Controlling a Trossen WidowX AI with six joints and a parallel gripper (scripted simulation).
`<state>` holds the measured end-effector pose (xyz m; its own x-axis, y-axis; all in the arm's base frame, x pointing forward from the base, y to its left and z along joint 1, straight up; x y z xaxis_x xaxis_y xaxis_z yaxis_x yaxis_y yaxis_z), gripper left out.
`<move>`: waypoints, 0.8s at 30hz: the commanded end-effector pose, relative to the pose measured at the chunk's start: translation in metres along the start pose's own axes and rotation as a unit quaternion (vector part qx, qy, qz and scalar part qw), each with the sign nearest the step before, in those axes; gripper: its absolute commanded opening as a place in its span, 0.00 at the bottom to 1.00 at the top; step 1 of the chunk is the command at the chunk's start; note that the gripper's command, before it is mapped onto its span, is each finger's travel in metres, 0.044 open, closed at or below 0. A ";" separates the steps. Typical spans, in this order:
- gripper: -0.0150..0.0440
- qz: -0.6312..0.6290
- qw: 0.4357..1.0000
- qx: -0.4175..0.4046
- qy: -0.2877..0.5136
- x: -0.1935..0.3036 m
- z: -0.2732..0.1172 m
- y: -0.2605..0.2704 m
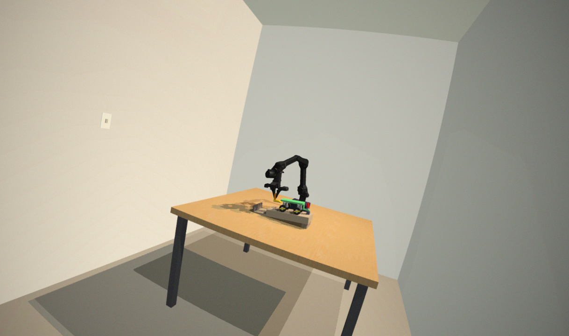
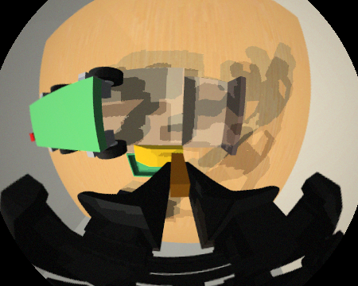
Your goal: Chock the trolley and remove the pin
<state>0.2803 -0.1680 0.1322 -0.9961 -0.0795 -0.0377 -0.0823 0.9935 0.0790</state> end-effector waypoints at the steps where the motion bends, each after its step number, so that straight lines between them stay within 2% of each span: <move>1: 0.25 0.002 1.000 -0.005 0.002 0.000 0.012 0.001; 15: 0.25 0.002 1.000 -0.005 0.002 0.001 0.041 0.003; 24: 0.25 0.002 1.000 -0.006 0.002 0.000 0.040 0.007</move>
<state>0.2808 -0.1609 0.0934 -0.9964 -0.0783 -0.0311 -0.0806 0.9931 0.0846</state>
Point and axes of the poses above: the point midway between the two fingers, 35 mm back from their tips, its own z axis out along the fingers, its own y axis across the jaws, x = y × z, the point moved 5 cm from there along -z, back along the fingers, and after that the axes turned 5 degrees about -z, right-handed, at the moved point
